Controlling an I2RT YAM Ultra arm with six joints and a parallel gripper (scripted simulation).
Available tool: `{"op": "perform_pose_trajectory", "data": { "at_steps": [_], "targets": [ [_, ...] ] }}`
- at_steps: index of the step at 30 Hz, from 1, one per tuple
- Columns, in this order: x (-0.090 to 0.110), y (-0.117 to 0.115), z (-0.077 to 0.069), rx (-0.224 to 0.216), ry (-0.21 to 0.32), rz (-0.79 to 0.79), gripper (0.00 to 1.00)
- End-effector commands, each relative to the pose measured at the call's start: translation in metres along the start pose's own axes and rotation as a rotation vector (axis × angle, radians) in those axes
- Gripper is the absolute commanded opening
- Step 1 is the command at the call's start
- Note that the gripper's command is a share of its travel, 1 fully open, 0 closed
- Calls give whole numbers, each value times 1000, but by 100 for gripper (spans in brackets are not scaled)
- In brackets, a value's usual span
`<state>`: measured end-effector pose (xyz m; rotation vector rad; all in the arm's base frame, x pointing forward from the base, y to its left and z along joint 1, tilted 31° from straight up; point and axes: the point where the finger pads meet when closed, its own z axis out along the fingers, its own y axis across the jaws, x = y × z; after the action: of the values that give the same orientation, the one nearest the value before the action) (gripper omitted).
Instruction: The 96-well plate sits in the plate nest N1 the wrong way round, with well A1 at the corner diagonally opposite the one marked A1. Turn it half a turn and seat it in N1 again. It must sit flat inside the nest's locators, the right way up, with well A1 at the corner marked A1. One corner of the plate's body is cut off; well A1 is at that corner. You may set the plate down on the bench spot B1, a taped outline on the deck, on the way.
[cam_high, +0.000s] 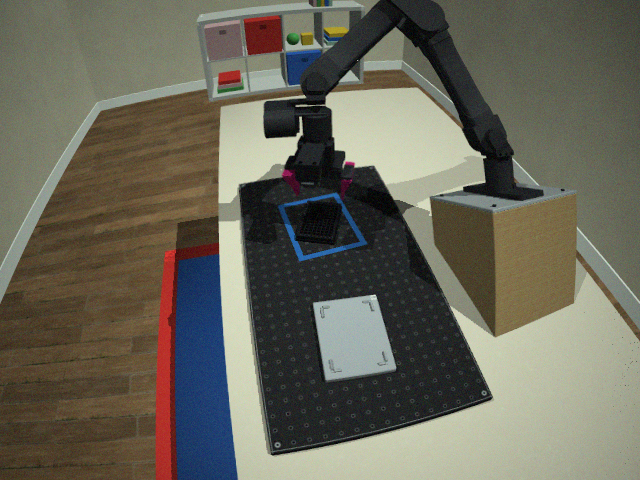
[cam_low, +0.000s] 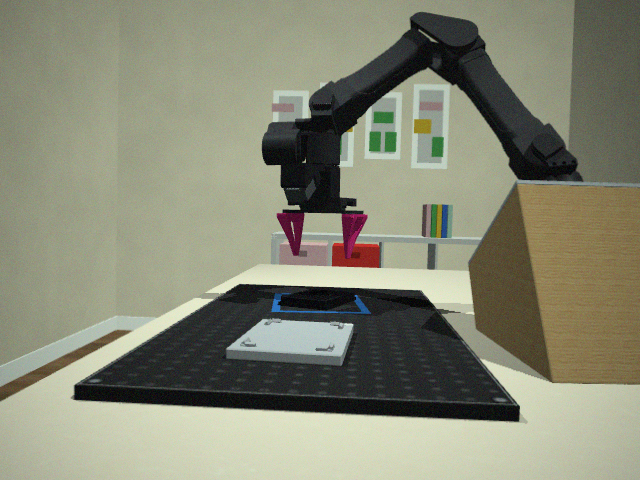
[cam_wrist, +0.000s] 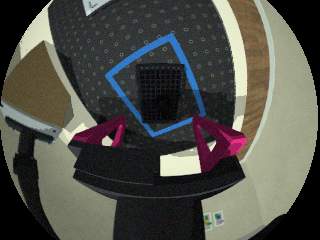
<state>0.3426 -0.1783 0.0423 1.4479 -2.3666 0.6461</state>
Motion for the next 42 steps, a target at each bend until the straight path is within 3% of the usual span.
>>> {"op": "perform_pose_trajectory", "data": {
  "at_steps": [1,23,42],
  "targets": [
    [-2,-4,-7,20,-6,-1,100],
    [-2,-4,-7,20,-6,-1,100],
    [-2,-4,-7,18,-11,566,100]
  ]
}}
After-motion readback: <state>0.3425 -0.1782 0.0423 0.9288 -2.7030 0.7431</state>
